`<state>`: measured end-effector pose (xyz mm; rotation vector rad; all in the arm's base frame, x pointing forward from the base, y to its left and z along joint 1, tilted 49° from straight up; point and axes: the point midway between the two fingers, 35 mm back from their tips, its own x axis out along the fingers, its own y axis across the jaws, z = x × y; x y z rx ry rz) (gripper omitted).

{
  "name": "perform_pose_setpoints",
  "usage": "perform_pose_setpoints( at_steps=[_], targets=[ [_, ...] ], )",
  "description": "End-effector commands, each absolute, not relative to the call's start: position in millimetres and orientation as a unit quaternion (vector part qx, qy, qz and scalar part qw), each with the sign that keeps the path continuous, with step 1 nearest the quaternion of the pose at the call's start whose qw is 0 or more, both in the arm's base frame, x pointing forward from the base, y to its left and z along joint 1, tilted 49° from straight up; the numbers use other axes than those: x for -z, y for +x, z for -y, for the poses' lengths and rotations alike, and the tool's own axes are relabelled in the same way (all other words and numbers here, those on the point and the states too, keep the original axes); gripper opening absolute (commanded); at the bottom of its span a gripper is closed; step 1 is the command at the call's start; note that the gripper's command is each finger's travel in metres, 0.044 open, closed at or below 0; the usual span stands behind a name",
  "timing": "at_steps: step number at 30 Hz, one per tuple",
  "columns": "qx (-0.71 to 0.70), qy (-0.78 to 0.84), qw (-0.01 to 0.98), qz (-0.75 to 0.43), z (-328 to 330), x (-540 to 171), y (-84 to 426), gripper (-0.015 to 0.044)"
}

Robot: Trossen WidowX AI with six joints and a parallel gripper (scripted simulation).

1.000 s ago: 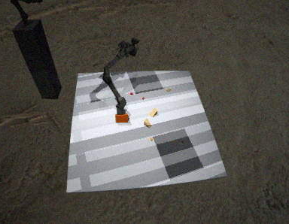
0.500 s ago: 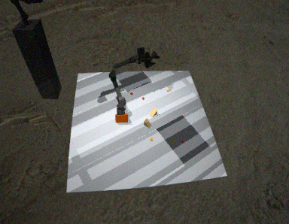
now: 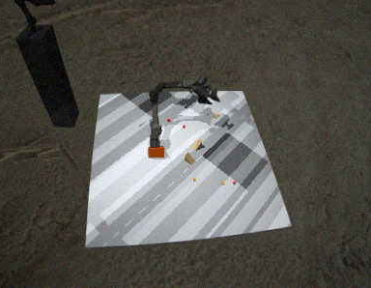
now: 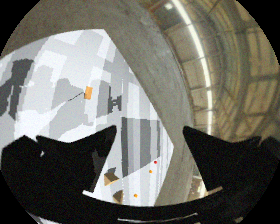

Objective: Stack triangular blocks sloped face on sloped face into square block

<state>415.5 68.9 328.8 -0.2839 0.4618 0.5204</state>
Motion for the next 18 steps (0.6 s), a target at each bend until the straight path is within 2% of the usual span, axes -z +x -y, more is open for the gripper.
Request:
perform_pose_setpoints(
  at_steps=[1,9,18],
  targets=[
    [-0.235,-0.087,0.911,-0.327,-36,-264,420,0.0440],
    [-0.193,0.041,0.846,-0.496,17,-156,400,0.0440],
    [-0.124,0.275,0.674,-0.674,62,-39,329,0.0440]
  ],
)
